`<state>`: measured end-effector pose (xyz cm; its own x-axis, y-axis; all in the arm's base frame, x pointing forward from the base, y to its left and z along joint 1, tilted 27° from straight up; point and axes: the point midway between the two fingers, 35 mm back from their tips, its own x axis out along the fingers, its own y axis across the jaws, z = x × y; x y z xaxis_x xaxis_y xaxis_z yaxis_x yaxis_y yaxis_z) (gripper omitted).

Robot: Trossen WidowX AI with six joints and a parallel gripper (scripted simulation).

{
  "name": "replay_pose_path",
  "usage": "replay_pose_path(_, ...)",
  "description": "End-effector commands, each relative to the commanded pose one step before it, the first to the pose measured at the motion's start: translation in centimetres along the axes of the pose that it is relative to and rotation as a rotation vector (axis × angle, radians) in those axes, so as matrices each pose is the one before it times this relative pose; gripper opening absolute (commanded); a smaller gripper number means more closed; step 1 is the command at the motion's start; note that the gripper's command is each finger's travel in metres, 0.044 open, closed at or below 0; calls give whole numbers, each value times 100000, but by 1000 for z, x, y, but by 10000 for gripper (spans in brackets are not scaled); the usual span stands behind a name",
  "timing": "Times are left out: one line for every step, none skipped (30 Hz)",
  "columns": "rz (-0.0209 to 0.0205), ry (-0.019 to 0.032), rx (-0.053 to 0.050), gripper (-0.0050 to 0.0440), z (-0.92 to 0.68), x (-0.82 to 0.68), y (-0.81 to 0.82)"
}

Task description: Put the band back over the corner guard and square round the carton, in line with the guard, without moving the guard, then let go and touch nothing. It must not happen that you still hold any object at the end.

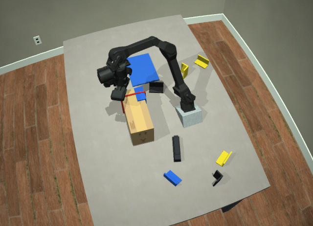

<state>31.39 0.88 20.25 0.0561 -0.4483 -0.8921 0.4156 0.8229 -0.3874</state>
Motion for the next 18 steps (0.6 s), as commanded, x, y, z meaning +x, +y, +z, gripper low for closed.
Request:
replay_pose_path(59, -76, 48, 212, 9, 10, 13)
replay_pose_path(0, 0, 0, 236, 0, 0, 0)
replay_pose_path(0, 0, 0, 260, 0, 0, 0)
replay_pose_path(0, 0, 0, 284, 0, 0, 0)
replay_pose_path(0, 0, 0, 308, 0, 0, 0)
replay_pose_path(0, 0, 0, 332, 0, 0, 0)
replay_pose_path(0, 0, 0, 356, 0, 0, 0)
replay_pose_path(0, 0, 0, 380, 0, 0, 0)
replay_pose_path(0, 0, 0, 404, 0, 0, 0)
replay_pose_path(0, 0, 0, 428, 0, 0, 0)
replay_pose_path(0, 0, 0, 428, 0, 0, 0)
replay_pose_path(0, 0, 0, 428, 0, 0, 0)
replay_pose_path(0, 0, 0, 440, 0, 0, 0)
replay_pose_path(398, -562, -20, 440, -96, -215, -11)
replay_pose_path(1212, -1673, -61, 440, -292, -640, -39)
replay_pose_path(2078, -2744, -101, 440, -490, -1050, -77)
replay_pose_path(2766, -3434, -127, 440, -628, -1316, -118)
replay_pose_path(2881, -3338, -121, 440, -621, -1286, -136)
